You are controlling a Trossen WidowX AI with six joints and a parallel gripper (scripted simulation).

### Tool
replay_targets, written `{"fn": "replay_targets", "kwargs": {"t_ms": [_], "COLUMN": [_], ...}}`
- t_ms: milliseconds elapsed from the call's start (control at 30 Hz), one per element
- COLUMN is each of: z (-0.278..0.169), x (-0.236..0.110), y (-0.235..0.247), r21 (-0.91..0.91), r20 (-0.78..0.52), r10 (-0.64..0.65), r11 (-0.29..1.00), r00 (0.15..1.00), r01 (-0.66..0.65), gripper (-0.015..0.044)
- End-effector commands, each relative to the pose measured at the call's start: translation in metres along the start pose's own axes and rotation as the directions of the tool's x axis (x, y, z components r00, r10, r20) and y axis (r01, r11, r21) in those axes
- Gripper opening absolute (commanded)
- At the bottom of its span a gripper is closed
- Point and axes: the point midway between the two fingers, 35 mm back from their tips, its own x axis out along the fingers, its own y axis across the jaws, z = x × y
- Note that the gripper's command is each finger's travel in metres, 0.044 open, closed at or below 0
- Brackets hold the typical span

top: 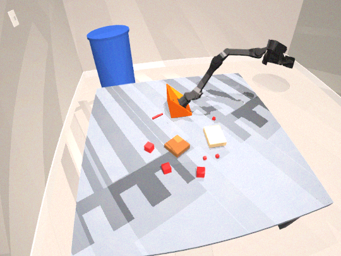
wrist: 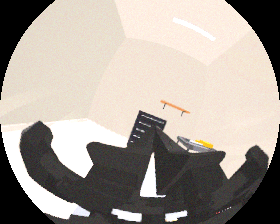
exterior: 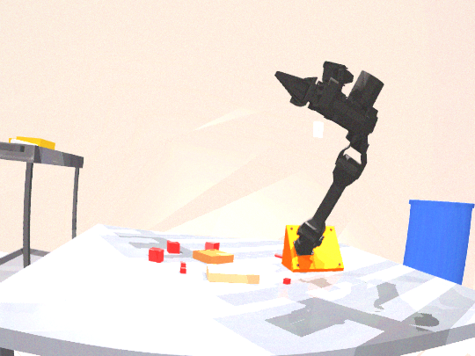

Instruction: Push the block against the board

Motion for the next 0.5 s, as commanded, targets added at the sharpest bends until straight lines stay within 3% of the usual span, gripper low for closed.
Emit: {"fn": "replay_targets", "kwargs": {"t_ms": [0,467], "z": [-0.016,-0.103], "x": [0.012,0.069], "y": [0.0,-0.012], "r21": [-0.057,-0.269], "r20": [-0.009,-0.132], "r10": [-0.014,-0.073], "r11": [0.998,0.963], "r00": [1.0,0.989], "r01": [0.013,0.036], "gripper": [0.0,0.0]}}
